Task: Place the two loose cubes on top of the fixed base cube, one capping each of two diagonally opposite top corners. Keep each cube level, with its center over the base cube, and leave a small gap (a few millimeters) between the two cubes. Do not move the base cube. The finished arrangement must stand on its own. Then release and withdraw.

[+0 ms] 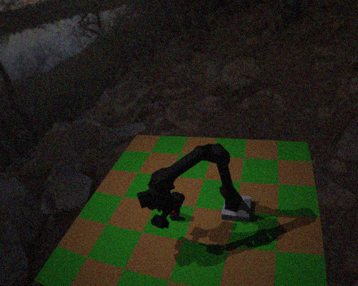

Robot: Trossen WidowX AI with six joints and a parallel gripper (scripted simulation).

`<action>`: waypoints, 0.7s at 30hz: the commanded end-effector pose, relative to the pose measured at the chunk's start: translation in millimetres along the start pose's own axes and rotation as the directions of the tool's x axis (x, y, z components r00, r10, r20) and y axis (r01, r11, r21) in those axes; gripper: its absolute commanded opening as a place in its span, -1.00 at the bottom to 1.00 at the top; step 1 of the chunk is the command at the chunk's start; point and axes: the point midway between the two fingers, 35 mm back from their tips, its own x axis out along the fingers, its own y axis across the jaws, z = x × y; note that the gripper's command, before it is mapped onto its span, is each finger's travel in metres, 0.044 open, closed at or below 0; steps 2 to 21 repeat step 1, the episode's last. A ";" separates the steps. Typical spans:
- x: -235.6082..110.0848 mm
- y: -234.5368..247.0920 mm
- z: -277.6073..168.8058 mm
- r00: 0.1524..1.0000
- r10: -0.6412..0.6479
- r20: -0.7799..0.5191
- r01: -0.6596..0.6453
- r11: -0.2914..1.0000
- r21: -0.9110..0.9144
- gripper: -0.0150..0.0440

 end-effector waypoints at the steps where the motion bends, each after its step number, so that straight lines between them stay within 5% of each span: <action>1: -0.2 1.2 -1.1 1.000 0.001 -0.003 -0.001 1.000 0.005 0.86; 21: -0.2 1.2 -1.1 1.000 0.001 -0.003 -0.001 1.000 0.005 0.86</action>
